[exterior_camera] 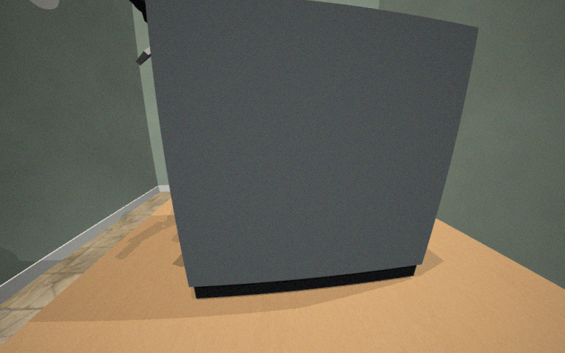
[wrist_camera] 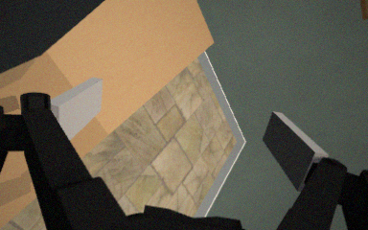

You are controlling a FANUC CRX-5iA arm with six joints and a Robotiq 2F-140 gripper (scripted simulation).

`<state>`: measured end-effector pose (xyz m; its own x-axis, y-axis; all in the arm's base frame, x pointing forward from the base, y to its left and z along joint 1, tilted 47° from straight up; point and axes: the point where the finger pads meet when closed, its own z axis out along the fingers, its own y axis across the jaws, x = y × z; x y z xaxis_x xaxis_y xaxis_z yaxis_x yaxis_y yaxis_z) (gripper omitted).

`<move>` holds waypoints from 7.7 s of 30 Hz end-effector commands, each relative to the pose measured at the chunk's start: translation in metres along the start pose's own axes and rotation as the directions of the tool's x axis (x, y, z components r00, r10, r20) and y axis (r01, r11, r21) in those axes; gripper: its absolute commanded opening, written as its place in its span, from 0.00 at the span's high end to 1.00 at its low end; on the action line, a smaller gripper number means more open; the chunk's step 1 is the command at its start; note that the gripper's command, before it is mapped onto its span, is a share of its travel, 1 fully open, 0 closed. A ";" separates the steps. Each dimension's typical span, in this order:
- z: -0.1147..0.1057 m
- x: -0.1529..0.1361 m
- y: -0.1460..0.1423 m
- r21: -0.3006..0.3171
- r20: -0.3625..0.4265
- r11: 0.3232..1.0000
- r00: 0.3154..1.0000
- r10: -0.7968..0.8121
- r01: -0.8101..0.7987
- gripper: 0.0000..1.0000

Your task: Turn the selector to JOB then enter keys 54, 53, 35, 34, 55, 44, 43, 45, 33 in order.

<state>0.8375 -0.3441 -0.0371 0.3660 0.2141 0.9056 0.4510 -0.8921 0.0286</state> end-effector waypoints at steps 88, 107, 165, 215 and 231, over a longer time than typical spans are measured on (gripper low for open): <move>-0.369 0.158 -0.310 -0.419 0.090 -0.628 -0.718 0.690 -0.656 0.00; -0.336 0.128 -0.380 -0.432 0.067 -0.698 -0.792 0.607 -0.571 0.00; -0.209 0.034 -0.516 -0.432 0.067 -0.698 -0.792 0.607 -0.571 1.00; -0.127 0.014 -0.551 -0.432 0.067 -0.698 -0.792 0.607 -0.571 1.00; -0.126 0.014 -0.552 -0.432 0.067 -0.698 -0.792 0.607 -0.571 1.00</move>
<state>0.4909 0.1007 0.0136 0.0381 -0.6842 -0.7283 -0.8757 0.3282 -0.3541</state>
